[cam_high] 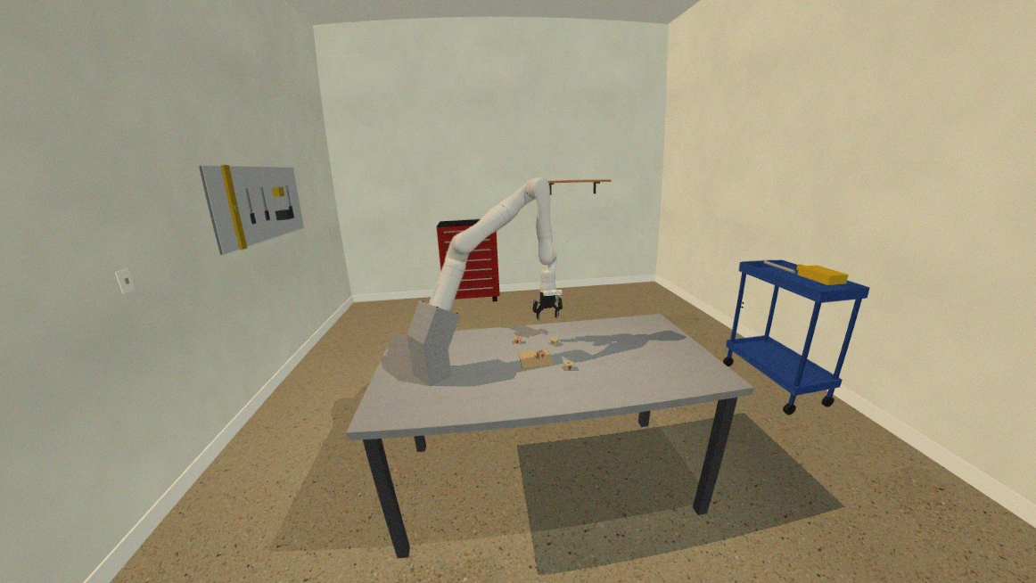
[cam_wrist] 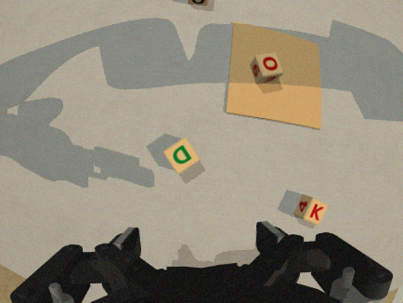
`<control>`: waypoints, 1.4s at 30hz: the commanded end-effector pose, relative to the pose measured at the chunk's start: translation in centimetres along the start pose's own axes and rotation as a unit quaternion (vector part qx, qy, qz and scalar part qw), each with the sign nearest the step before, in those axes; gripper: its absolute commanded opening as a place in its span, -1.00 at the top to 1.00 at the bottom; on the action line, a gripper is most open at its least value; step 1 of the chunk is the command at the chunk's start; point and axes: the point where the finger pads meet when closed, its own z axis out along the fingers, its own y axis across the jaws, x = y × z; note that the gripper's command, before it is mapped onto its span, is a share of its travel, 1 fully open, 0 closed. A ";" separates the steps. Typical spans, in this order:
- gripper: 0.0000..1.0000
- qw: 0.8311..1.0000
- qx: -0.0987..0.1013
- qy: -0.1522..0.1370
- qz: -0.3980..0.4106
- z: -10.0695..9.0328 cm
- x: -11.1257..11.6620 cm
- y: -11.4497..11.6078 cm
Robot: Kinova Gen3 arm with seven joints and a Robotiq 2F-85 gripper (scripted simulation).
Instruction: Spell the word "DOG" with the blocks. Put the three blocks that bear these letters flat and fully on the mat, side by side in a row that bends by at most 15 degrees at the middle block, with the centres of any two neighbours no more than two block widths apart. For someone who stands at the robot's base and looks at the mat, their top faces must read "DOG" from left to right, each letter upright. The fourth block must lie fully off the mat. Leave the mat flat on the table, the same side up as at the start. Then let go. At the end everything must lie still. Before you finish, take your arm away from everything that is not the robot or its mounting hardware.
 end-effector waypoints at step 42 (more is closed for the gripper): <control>-1.00 1.000 0.003 0.002 -0.005 -0.3 0.5 -0.9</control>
